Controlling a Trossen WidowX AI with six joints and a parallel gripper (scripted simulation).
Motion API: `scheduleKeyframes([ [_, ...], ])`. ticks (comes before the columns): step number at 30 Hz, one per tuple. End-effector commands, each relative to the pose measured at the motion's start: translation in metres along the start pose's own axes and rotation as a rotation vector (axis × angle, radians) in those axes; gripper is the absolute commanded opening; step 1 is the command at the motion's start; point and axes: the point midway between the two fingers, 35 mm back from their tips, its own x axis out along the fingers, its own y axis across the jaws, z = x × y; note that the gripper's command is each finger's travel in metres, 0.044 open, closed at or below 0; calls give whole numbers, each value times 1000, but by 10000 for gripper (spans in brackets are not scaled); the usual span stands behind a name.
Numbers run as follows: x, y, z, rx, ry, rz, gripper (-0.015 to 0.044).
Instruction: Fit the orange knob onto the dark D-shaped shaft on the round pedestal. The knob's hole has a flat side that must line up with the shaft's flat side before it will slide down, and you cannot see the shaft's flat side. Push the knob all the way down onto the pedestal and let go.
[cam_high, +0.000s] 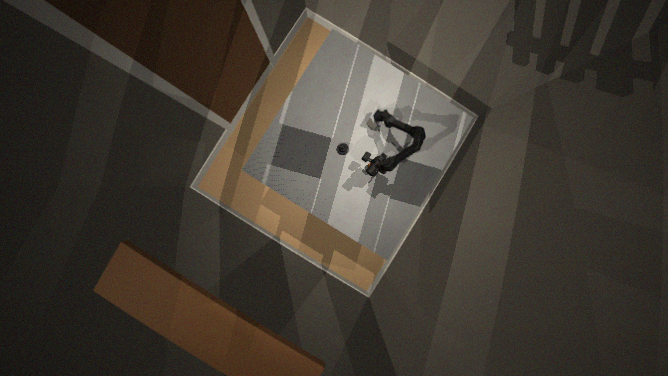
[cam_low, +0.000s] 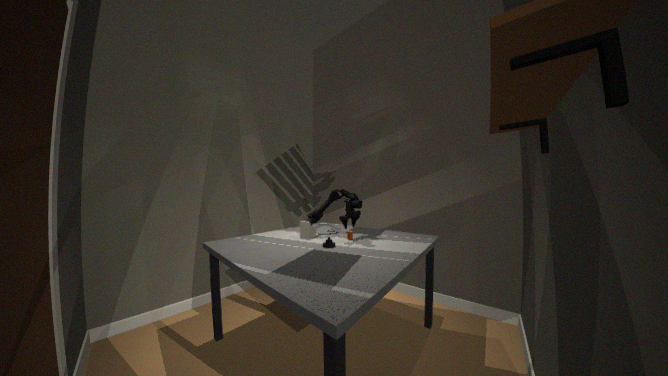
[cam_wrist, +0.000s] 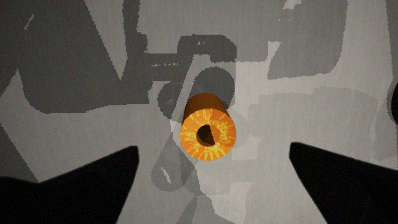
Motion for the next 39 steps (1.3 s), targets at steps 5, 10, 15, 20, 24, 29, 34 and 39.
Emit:
scheduleKeyframes([
  [5, 14, 2, -1, 0, -6, 6, 440],
  [10, 22, 2, 0, 0, -6, 5, 440],
  [15, 30, 2, 1, 0, -6, 4, 440],
  [20, 38, 2, 1, 0, -6, 4, 440],
  [24, 44, 2, 1, 0, -6, 4, 440],
  [29, 52, 2, 1, 0, -6, 4, 440],
  [34, 60, 2, 1, 0, -6, 5, 440],
  [39, 68, 3, 0, 0, -6, 7, 440],
])
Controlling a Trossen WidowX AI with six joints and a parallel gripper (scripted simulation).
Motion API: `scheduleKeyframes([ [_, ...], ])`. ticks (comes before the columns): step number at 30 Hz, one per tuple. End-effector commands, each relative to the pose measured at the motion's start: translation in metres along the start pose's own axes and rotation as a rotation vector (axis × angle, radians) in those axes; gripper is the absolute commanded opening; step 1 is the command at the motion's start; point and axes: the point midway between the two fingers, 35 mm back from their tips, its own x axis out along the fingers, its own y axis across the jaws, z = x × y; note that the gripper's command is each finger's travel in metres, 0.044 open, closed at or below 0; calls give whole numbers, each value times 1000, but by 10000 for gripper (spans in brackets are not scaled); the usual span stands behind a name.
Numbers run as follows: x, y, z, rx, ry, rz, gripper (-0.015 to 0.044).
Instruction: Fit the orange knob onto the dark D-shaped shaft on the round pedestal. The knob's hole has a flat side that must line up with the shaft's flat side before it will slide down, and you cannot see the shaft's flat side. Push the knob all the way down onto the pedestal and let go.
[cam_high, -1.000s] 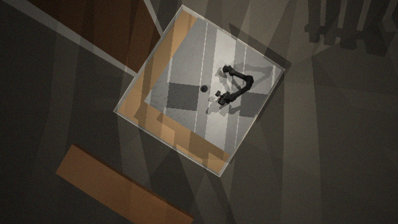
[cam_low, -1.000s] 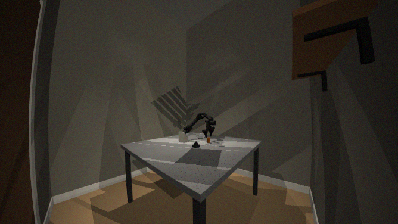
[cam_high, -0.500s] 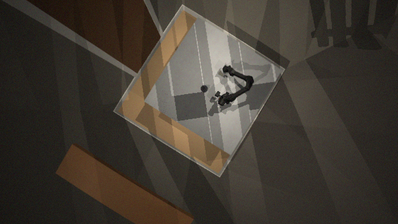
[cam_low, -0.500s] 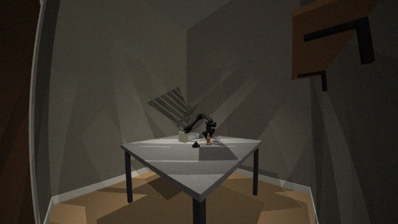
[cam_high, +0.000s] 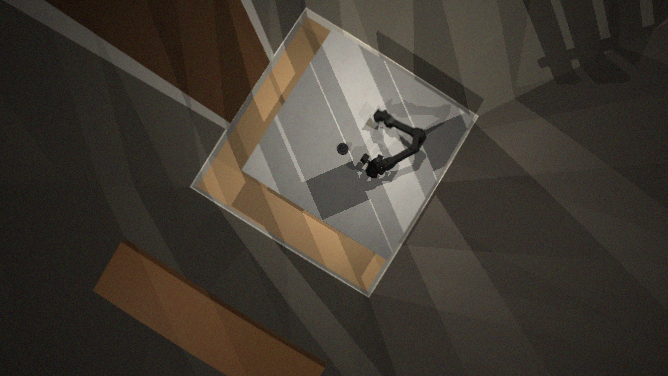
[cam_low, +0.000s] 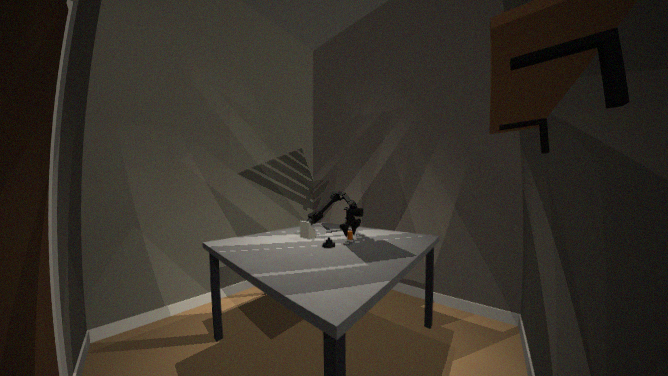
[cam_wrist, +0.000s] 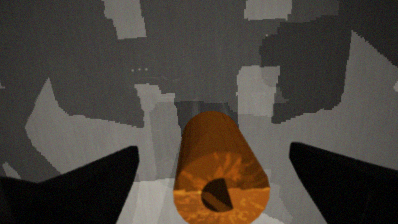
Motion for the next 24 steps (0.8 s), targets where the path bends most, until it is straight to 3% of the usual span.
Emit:
scheduleKeyframes([
  [1, 8, 0, -1, 6, 2, 4, 440],
  [8, 16, 0, -2, 6, 2, 6, 440],
  [19, 16, 0, -2, 6, 2, 6, 151],
  [24, 16, 0, -2, 6, 2, 6, 118],
])
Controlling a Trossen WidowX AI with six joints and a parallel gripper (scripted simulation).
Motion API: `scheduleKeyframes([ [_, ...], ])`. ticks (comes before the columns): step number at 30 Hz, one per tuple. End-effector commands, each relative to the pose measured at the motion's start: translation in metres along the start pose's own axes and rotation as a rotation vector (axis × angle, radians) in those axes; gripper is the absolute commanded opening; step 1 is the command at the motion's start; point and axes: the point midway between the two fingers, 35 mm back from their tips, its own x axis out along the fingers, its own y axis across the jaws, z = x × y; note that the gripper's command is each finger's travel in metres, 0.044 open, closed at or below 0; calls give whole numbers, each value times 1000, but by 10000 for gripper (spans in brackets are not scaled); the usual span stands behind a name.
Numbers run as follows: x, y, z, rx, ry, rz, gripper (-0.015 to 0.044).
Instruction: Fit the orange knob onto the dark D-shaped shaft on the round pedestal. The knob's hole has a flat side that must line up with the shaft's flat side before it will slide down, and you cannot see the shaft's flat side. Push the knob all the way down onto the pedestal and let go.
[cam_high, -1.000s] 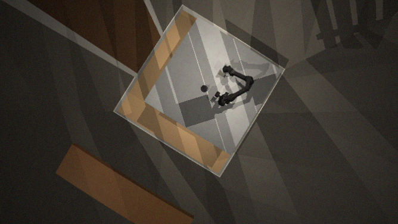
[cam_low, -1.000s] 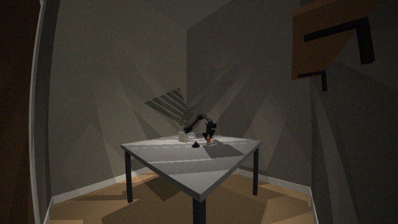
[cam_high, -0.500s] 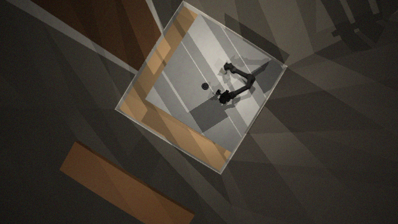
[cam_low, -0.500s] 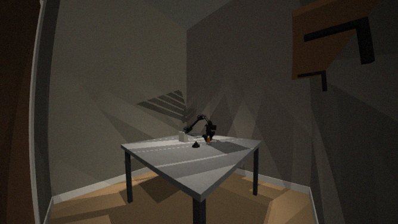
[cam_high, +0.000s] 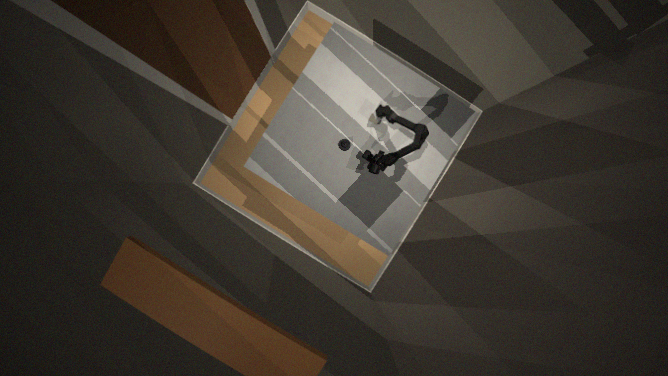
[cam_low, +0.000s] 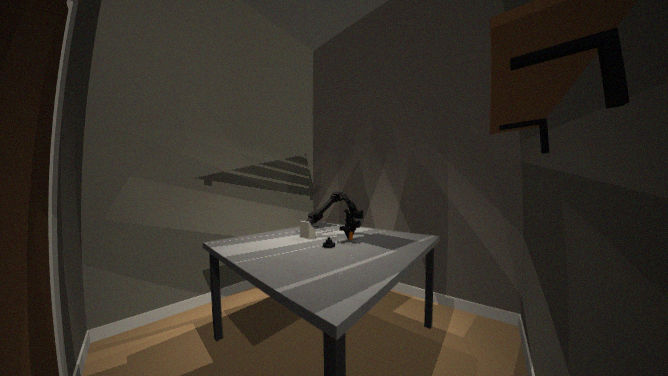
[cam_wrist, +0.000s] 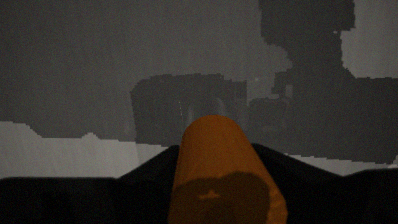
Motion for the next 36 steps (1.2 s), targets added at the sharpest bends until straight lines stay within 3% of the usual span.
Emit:
scheduleKeyframes([
  [1, 0, 0, 0, 4, 1, 1, 111],
  [6, -14, -3, 4, 4, -1, -7, 0],
  [25, -135, -14, 0, 6, 2, -7, 0],
  [36, -138, -22, 3, 6, 1, -8, 0],
])
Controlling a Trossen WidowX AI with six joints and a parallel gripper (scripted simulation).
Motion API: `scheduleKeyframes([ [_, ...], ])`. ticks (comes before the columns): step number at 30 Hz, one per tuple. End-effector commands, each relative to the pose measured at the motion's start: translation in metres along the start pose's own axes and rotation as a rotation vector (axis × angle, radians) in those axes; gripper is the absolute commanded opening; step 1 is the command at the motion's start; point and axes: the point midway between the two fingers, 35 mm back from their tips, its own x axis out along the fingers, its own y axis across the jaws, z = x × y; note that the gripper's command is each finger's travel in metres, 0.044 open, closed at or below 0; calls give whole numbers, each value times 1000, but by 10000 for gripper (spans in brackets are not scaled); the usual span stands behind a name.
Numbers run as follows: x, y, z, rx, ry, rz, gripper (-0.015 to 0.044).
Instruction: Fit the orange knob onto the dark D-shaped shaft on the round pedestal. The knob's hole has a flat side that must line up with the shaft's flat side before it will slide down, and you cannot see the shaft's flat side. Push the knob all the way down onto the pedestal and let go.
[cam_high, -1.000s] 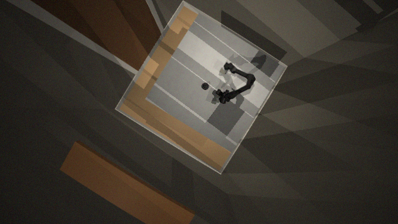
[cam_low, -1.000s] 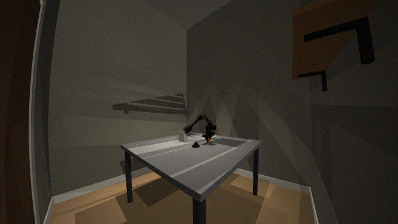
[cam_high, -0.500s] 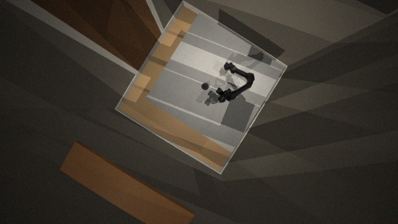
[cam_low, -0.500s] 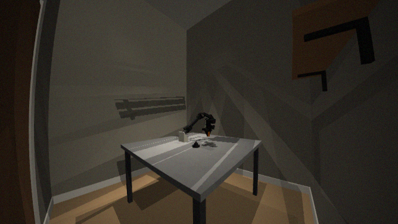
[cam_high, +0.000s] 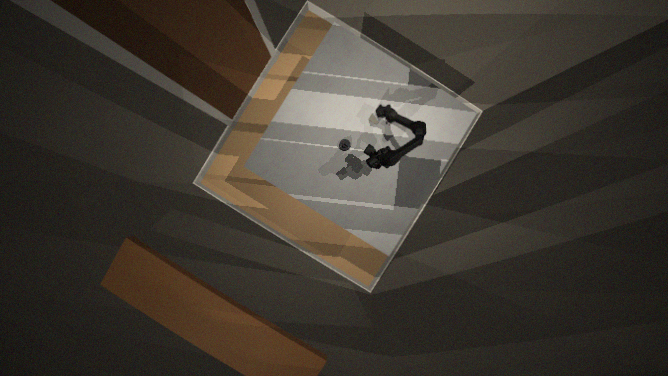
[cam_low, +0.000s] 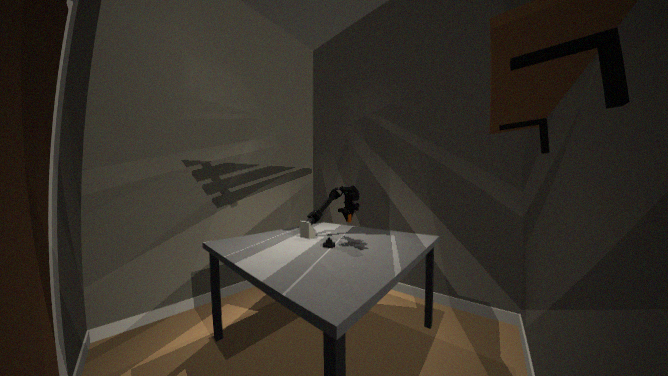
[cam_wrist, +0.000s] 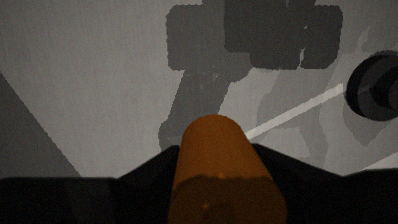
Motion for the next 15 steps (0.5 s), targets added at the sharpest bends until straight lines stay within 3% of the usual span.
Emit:
scheduleKeyframes([
  [1, -1, -11, 4, 4, -2, -7, 0],
  [15, 6, -54, 17, 5, -4, -15, 0],
])
